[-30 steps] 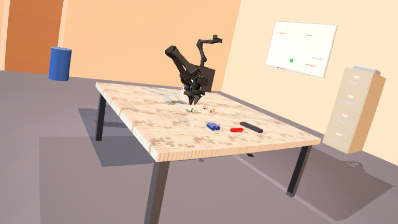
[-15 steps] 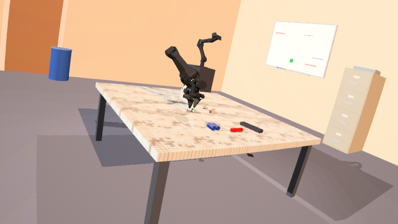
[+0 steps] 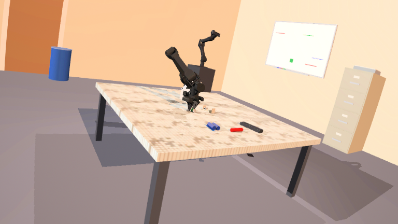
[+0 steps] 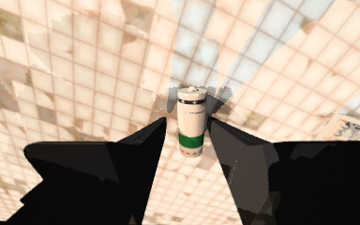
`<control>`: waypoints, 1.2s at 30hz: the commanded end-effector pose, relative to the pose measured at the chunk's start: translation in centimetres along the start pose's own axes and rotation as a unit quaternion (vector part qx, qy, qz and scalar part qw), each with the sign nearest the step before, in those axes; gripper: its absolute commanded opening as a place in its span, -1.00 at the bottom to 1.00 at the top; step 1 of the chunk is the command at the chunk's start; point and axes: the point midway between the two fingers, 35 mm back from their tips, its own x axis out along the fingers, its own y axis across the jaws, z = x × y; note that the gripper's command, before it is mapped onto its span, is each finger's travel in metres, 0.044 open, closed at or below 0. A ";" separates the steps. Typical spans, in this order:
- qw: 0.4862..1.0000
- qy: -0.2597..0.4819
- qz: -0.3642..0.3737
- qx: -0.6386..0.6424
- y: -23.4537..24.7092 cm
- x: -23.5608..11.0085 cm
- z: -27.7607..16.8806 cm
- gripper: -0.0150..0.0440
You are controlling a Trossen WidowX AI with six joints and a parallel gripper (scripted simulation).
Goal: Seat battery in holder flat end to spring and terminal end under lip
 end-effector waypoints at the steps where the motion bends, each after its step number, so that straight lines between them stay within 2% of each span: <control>1: 1.000 -0.001 -0.004 -0.007 -0.4 0.3 0.1 0.04; 11: 1.000 -0.001 -0.004 -0.007 -0.4 0.3 0.1 -0.19; 16: 1.000 -0.001 -0.005 -0.007 -0.4 0.2 0.1 -0.20; 23: 1.000 -0.001 -0.005 -0.007 -0.3 -4.5 0.0 -0.20; 29: 1.000 0.000 -0.005 -0.012 -0.4 -4.7 0.0 -0.20; 36: 0.977 0.006 -0.010 -0.214 -2.5 -5.1 -1.4 -0.20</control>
